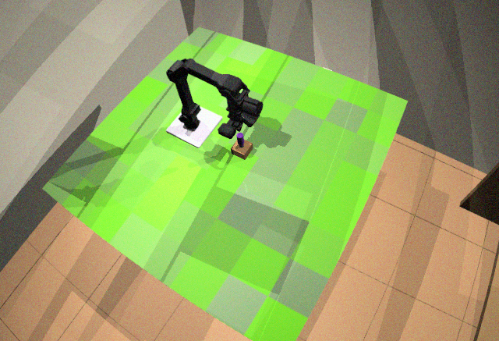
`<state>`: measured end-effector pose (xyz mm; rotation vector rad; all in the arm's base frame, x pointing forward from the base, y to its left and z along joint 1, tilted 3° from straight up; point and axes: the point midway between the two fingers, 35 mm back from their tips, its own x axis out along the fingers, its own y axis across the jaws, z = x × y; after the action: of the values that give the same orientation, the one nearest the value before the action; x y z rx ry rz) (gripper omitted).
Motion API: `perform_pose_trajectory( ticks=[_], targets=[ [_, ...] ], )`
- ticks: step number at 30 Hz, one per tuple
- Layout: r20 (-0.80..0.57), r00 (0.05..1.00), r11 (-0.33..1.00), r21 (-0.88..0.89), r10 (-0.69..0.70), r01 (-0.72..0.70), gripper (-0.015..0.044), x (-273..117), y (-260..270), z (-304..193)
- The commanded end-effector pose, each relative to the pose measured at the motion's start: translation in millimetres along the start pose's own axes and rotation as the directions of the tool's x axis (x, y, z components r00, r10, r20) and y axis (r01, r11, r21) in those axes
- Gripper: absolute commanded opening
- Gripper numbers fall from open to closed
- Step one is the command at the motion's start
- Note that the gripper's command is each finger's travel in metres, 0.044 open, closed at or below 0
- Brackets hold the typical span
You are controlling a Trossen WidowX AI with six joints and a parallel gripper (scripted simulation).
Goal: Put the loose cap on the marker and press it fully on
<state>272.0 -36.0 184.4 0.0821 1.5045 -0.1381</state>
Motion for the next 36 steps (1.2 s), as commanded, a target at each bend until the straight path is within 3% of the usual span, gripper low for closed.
perform_pose_trajectory(
  ticks=[1, 36],
  targets=[
    [0.004, 1.0, 1.0, -0.004, -0.002, 0.002, 0.0, 0, 0, 0],
    [0.01, 1.0, 1.0, 0.0, 0.0, 0.0, 0.0, 36, 0, 2]
  ],
)
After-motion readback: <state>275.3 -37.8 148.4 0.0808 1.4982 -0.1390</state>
